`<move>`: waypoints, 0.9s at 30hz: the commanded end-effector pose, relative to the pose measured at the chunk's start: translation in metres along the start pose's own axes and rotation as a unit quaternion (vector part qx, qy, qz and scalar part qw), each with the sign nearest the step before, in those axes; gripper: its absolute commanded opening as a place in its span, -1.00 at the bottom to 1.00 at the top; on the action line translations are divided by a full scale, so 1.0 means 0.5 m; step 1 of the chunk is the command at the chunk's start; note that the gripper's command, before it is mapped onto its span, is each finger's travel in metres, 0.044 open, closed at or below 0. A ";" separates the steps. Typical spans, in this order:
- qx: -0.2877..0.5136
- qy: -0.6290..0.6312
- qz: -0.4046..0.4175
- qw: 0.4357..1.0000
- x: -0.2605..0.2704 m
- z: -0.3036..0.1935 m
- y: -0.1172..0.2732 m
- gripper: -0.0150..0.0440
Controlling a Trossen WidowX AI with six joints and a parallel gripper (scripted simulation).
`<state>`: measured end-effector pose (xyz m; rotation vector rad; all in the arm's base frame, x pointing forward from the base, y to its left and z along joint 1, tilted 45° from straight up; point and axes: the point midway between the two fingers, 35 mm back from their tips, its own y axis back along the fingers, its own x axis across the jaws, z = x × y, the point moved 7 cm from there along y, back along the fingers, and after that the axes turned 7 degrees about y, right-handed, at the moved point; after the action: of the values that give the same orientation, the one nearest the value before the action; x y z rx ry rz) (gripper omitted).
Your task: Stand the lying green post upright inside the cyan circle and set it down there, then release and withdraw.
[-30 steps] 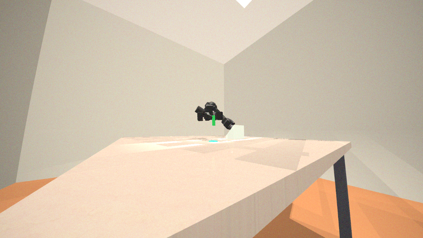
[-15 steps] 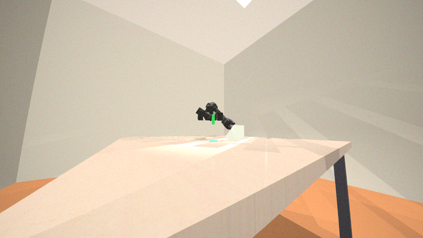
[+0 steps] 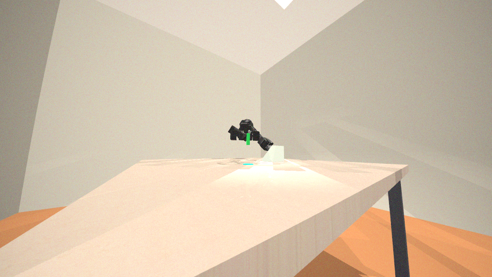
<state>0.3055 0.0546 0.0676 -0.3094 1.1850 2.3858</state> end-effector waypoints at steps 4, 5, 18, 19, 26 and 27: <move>-0.001 0.002 0.002 1.000 0.001 -0.015 -0.002 -0.42; -0.001 0.002 0.002 1.000 0.001 -0.025 -0.004 -0.42; 0.000 0.003 0.002 1.000 0.018 -0.155 -0.015 -0.42; 0.000 0.003 0.002 1.000 0.020 -0.164 -0.015 -0.42; 0.001 0.002 0.001 1.000 0.025 -0.191 -0.018 -0.42; 0.002 0.001 0.001 1.000 0.025 -0.199 -0.019 -0.42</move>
<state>0.2996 -0.0096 0.0027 -0.3123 1.1918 2.3859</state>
